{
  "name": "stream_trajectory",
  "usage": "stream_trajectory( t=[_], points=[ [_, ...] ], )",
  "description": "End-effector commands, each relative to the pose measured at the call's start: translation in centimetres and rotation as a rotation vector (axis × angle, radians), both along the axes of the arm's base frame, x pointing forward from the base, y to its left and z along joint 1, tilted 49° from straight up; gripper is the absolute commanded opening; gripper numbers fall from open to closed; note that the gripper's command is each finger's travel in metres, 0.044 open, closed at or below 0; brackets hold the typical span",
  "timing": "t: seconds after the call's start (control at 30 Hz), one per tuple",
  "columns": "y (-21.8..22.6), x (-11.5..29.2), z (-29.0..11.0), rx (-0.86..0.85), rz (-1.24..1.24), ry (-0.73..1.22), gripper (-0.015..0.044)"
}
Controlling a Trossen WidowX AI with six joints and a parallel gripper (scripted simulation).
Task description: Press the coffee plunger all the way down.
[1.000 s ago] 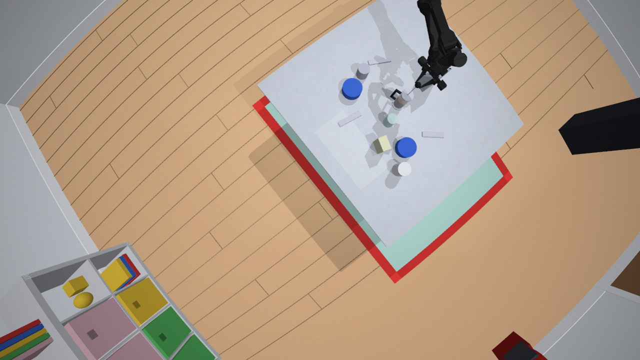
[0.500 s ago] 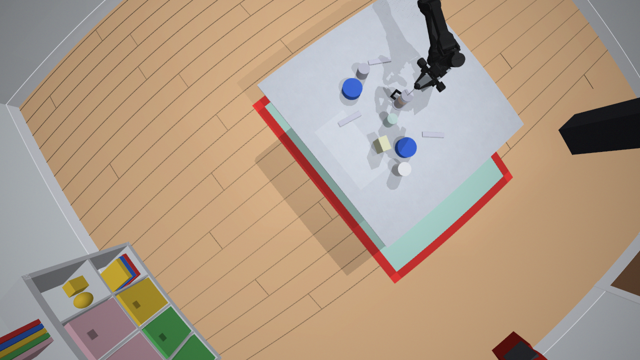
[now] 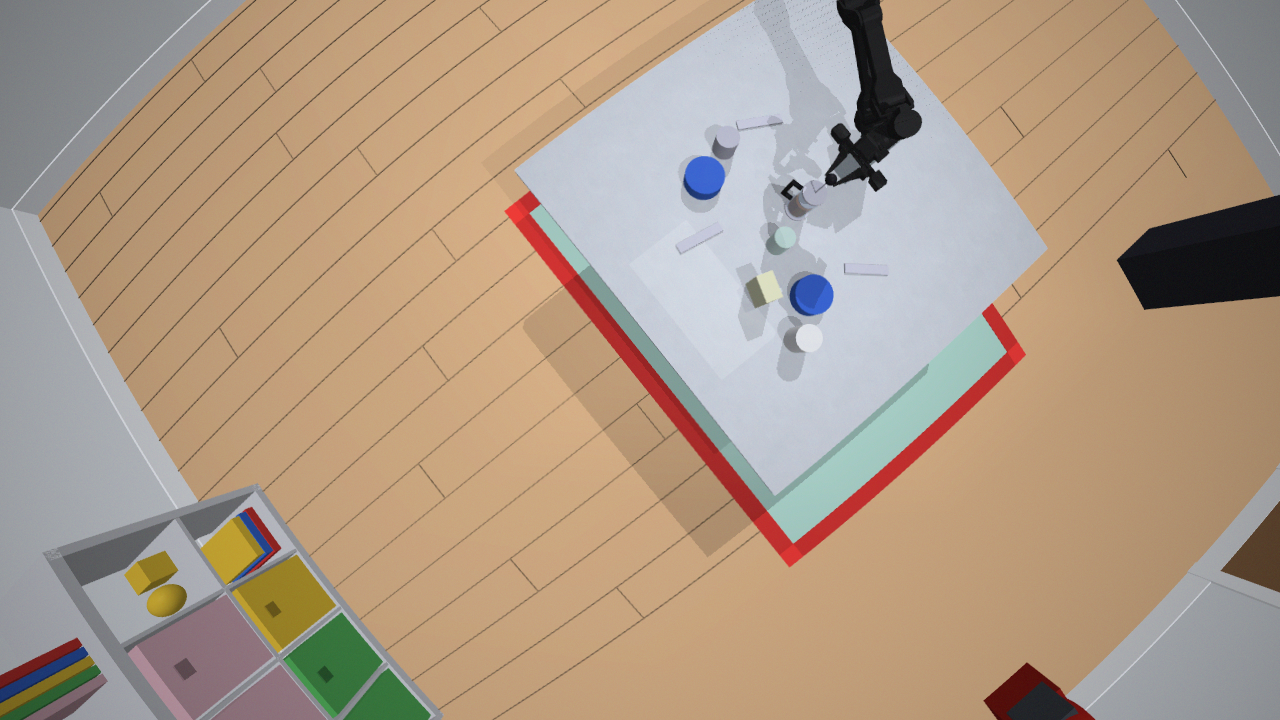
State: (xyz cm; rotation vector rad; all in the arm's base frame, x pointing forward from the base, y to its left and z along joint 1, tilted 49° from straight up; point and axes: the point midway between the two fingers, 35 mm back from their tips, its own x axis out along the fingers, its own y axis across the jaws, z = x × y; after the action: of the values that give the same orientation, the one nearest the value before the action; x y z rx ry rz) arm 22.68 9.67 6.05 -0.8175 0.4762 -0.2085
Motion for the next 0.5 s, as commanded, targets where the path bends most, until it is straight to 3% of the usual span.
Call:
stream_trajectory(
  t=[0.0, 0.47],
  points=[
    [-1.1, -0.2, -1.7, -0.008, -0.006, 0.045, 0.0123],
    [-2.5, 0.2, -3.6, -0.006, -0.003, 0.046, 0.0123]
  ],
)
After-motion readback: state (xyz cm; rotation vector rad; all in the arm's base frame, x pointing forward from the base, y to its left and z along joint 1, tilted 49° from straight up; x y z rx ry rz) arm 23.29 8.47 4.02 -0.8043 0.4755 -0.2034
